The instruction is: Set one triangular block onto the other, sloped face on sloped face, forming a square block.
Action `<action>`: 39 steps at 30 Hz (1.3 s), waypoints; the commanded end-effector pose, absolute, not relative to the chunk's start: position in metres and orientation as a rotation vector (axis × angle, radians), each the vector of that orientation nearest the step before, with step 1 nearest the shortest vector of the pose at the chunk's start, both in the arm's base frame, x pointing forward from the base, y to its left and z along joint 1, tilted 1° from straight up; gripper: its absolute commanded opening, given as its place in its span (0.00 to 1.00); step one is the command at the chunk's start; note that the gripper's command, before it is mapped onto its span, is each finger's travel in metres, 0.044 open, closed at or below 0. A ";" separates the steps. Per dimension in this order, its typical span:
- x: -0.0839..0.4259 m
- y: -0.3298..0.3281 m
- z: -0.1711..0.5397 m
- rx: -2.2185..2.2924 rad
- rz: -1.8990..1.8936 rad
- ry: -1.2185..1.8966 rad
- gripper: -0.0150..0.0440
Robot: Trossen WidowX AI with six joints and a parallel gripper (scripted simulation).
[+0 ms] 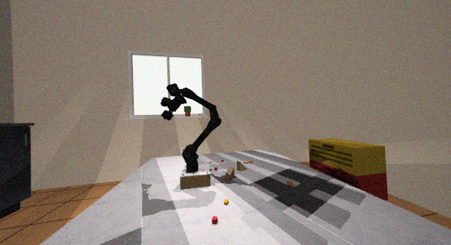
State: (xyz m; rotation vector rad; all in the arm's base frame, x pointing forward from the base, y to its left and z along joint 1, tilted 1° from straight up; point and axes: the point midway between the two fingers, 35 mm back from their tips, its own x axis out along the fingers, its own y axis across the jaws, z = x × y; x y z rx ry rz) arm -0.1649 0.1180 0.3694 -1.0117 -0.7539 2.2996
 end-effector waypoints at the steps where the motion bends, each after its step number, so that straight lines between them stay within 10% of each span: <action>1: -0.165 0.119 0.369 -1.016 2.294 -0.747 0.98; 17: -0.095 0.257 0.307 -1.256 1.759 -0.049 1.00; 39: 0.184 0.291 0.190 -1.004 0.983 0.911 1.00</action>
